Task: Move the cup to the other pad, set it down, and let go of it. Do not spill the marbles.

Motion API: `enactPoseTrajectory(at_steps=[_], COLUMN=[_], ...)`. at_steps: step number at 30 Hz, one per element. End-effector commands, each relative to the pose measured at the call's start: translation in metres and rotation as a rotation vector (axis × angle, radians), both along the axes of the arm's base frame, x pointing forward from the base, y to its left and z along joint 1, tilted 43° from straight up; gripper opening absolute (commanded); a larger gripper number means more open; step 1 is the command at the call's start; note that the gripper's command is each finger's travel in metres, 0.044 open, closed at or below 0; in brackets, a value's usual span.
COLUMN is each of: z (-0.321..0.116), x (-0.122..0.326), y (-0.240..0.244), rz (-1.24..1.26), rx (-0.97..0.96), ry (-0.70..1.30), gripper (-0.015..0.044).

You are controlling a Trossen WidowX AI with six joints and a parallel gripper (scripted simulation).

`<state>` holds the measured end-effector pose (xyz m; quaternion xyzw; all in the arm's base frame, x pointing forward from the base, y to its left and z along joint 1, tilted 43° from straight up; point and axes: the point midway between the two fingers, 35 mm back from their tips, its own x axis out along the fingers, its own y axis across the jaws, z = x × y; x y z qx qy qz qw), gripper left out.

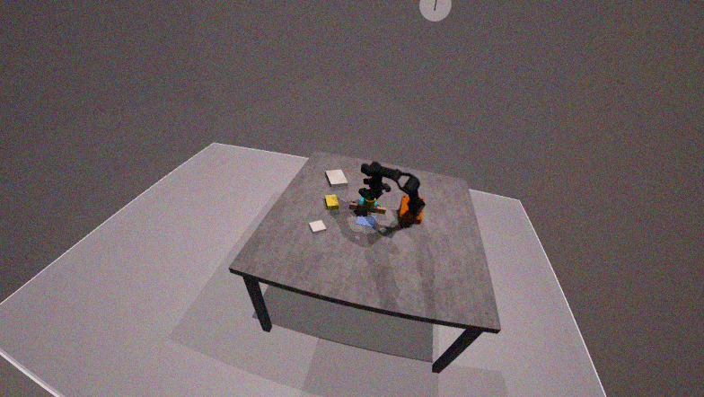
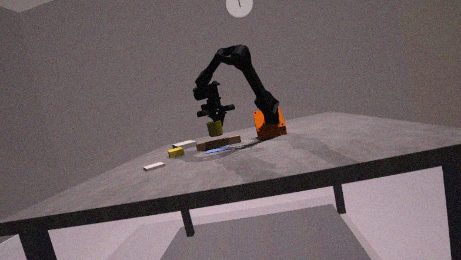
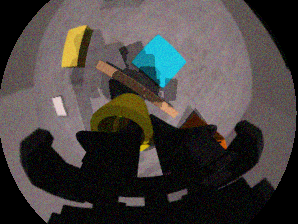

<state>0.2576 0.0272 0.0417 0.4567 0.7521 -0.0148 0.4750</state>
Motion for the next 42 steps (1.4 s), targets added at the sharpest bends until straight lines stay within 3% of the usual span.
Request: enactPoseTrajectory(at_steps=[1,42], z=[-0.007,-0.067], x=[0.003,0.019], y=[-0.009,-0.077], rz=[0.005,0.005], rx=[-0.006,-0.010], ry=[-0.009,-0.012], gripper=[0.0000,0.0000])
